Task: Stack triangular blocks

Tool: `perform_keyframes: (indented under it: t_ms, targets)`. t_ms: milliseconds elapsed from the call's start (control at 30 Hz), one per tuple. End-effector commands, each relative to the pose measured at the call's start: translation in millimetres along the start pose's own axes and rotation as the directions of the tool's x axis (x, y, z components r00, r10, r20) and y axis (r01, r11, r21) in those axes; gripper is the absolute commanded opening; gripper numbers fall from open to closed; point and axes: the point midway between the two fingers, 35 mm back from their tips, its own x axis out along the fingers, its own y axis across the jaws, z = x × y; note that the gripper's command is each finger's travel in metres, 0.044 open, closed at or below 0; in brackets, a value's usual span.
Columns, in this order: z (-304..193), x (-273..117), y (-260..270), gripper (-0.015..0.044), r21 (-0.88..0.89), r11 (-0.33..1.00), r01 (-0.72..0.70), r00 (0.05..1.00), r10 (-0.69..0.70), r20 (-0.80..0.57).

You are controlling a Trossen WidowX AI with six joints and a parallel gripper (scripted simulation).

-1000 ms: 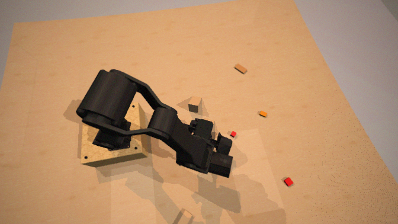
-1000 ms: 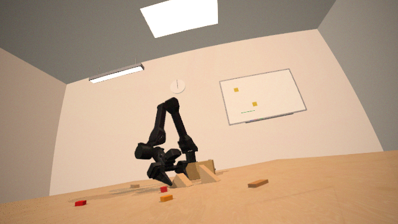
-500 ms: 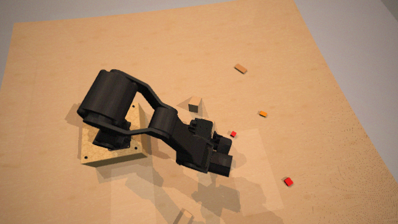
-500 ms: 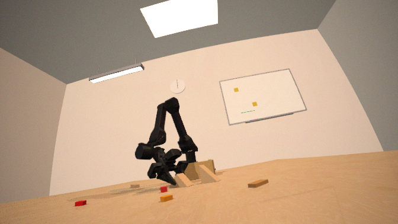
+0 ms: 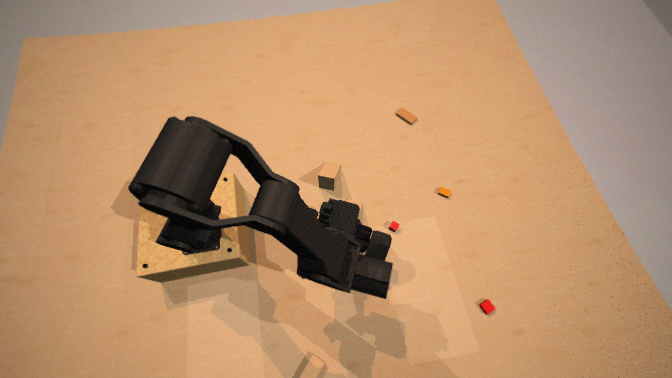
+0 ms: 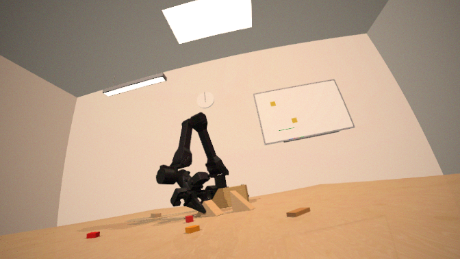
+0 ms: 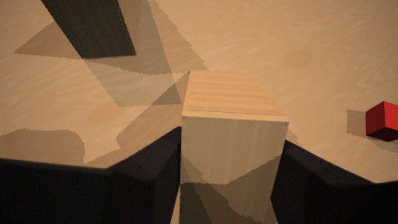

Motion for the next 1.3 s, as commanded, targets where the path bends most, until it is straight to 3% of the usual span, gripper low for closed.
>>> perform_keyframes:
  t_ms: [0,633,867,1267]
  targets:
    - [6.1,-6.1,-2.6,0.0000,-0.002,1.000,0.002,1.000,-0.002,0.000]
    - [68.0,-68.5,-1.9,0.0000,-0.003,1.000,0.002,1.000,-0.002,0.000]
    - [67.3,-67.7,-1.2,0.0000,-0.002,1.000,0.000,1.000,0.000,-0.005]
    - [70.8,-55.3,1.5,0.0000,-0.001,0.997,-0.080,0.942,0.075,-0.328]
